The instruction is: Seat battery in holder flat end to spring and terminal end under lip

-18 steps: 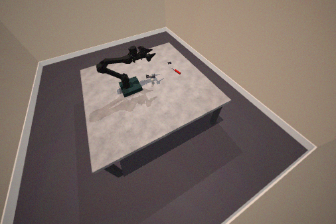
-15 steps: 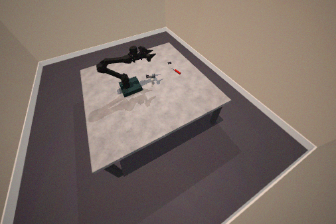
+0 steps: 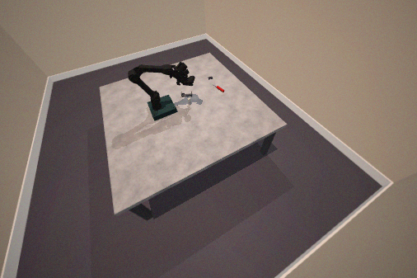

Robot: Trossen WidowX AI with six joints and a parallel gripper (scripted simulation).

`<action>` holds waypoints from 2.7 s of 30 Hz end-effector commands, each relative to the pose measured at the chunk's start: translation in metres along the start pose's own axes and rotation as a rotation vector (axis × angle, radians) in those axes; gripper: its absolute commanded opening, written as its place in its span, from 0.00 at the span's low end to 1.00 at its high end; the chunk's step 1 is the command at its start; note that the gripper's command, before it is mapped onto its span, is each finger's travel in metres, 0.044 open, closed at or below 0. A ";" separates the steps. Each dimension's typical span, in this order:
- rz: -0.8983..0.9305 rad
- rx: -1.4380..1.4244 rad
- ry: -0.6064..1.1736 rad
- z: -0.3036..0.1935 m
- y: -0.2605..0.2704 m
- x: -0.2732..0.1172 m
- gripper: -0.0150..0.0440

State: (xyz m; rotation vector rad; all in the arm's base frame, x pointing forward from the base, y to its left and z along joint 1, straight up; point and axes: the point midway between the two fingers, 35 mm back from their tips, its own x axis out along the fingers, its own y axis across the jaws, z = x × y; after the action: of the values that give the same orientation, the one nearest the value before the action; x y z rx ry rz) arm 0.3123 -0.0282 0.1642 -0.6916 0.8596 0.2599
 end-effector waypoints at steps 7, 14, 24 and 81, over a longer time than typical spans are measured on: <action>0.587 -0.499 0.339 -0.073 0.052 -0.008 0.25; 0.587 -0.499 0.339 -0.073 0.052 -0.008 0.25; 0.587 -0.499 0.339 -0.094 0.074 0.035 0.25; 0.580 -0.496 0.340 -0.079 0.034 0.086 0.25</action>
State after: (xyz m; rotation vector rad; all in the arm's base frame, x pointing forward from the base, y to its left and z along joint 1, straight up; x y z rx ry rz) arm 0.3009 -0.0591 0.0375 -0.9464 1.3418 0.9213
